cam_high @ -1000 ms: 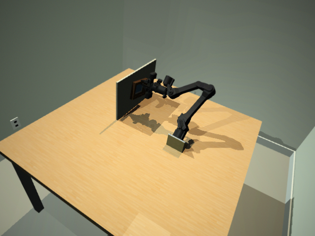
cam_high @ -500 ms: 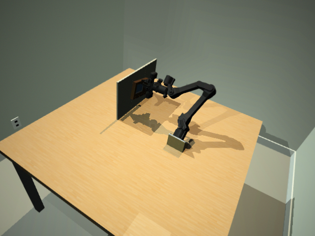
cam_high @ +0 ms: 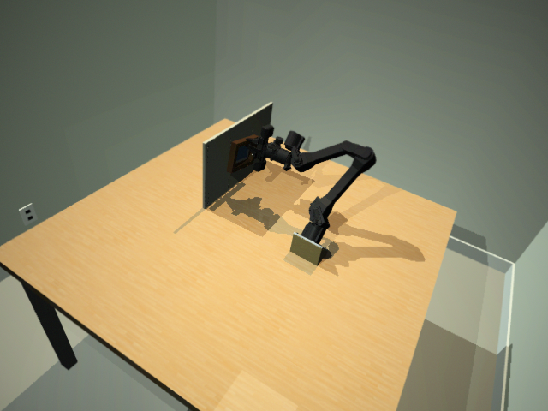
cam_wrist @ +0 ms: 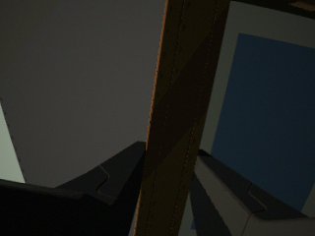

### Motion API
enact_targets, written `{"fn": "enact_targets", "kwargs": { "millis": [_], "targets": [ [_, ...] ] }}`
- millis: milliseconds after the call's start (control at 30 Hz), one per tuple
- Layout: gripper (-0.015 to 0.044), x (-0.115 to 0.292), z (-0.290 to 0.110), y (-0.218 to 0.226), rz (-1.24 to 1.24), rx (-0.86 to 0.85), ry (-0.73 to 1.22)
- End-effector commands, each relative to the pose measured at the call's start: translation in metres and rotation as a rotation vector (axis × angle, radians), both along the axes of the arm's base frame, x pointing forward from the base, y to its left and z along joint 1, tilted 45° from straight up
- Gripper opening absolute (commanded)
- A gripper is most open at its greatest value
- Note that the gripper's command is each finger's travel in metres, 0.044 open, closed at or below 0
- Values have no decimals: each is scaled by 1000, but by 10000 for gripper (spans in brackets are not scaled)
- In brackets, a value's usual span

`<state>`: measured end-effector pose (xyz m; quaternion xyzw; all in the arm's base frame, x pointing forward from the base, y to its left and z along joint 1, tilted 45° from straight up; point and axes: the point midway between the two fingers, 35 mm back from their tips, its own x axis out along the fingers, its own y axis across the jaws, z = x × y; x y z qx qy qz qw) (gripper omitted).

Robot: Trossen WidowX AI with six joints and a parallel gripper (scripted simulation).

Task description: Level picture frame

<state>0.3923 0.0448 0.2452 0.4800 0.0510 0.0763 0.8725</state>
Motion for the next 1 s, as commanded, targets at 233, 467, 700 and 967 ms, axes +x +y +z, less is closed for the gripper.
{"fn": "enact_targets", "kwargs": {
  "millis": [233,467,700,967],
  "targets": [
    [0,0,0,1,3,-2,-6],
    [0,-1,0,2,3,-2,-6],
    [0,-1,-2,5,3,-2,-6],
    [0,-1,-3,6,3,-2,-6]
  ]
}}
